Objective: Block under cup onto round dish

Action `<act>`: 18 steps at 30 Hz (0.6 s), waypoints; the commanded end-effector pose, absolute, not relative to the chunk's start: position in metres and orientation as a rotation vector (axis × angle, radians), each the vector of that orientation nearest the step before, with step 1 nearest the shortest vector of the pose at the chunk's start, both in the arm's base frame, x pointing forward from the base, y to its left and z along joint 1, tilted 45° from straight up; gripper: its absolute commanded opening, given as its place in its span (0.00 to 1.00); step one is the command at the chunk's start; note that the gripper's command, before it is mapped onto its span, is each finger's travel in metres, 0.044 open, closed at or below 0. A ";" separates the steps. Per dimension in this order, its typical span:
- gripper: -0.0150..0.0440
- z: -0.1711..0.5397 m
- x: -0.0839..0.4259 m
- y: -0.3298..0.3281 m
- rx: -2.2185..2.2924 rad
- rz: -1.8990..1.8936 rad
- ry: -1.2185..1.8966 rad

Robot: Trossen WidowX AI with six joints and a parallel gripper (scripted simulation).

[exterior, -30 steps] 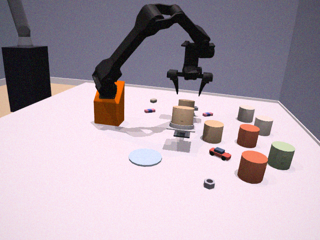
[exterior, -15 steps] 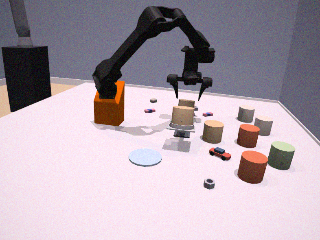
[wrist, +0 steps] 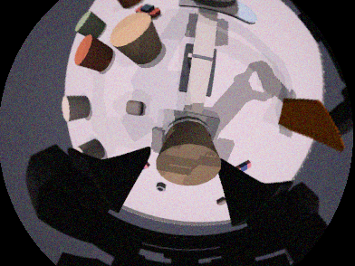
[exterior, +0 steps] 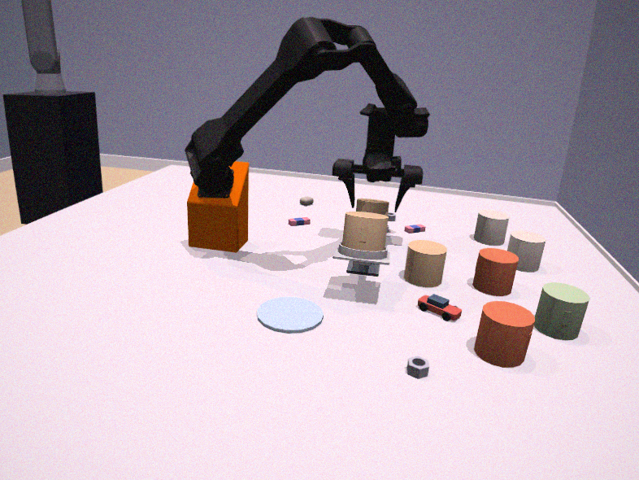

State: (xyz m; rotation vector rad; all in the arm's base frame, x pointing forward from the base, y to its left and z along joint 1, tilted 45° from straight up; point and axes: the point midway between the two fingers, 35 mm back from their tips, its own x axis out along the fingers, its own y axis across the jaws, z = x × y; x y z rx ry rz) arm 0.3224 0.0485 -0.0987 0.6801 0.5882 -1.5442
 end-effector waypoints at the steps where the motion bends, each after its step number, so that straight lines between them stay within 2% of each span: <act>1: 1.00 -0.106 0.319 0.041 0.663 -1.547 0.592; 12: 1.00 -0.117 0.317 0.030 0.664 -1.549 0.586; 18: 0.93 -0.117 0.317 0.030 0.664 -1.549 0.586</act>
